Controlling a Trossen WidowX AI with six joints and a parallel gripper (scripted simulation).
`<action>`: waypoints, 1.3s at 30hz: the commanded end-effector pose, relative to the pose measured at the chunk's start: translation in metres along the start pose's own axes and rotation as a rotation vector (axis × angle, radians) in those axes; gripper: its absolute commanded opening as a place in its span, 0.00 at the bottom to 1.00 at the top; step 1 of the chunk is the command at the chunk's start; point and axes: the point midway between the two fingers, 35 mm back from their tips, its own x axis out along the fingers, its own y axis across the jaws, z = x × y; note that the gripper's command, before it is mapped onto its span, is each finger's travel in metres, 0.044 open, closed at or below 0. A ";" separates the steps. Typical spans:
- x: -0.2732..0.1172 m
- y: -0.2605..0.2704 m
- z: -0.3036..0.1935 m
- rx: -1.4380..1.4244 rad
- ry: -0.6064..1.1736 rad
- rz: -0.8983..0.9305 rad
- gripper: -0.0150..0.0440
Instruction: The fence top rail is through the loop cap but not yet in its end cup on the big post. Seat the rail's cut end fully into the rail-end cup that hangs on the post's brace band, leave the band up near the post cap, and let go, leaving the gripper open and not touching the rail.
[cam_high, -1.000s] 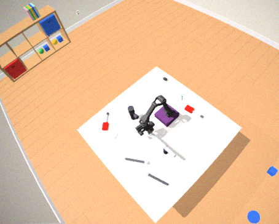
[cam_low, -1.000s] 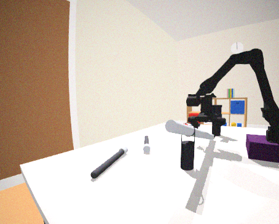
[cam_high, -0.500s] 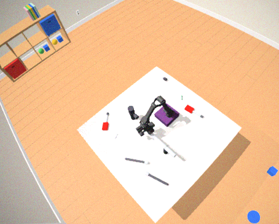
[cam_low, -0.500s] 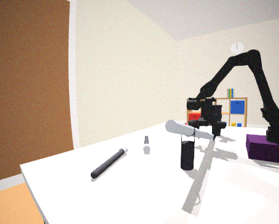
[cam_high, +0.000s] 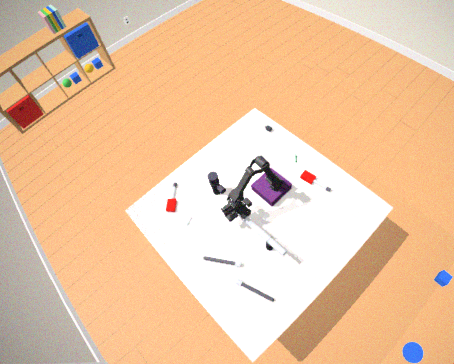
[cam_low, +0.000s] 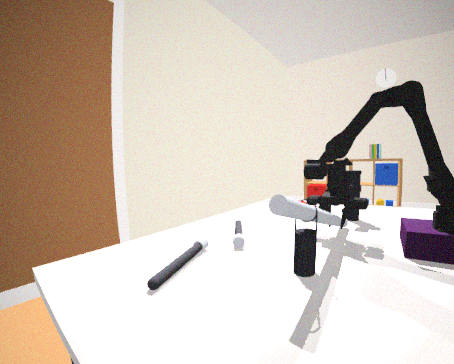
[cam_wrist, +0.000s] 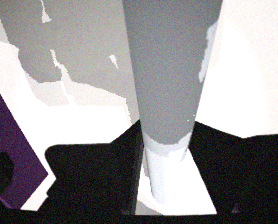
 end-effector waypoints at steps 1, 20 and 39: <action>0.000 -0.001 0.000 -0.003 -0.003 -0.003 0.44; -0.077 0.004 -0.008 0.013 0.254 0.004 0.25; -0.078 0.007 -0.007 0.010 0.264 0.020 0.25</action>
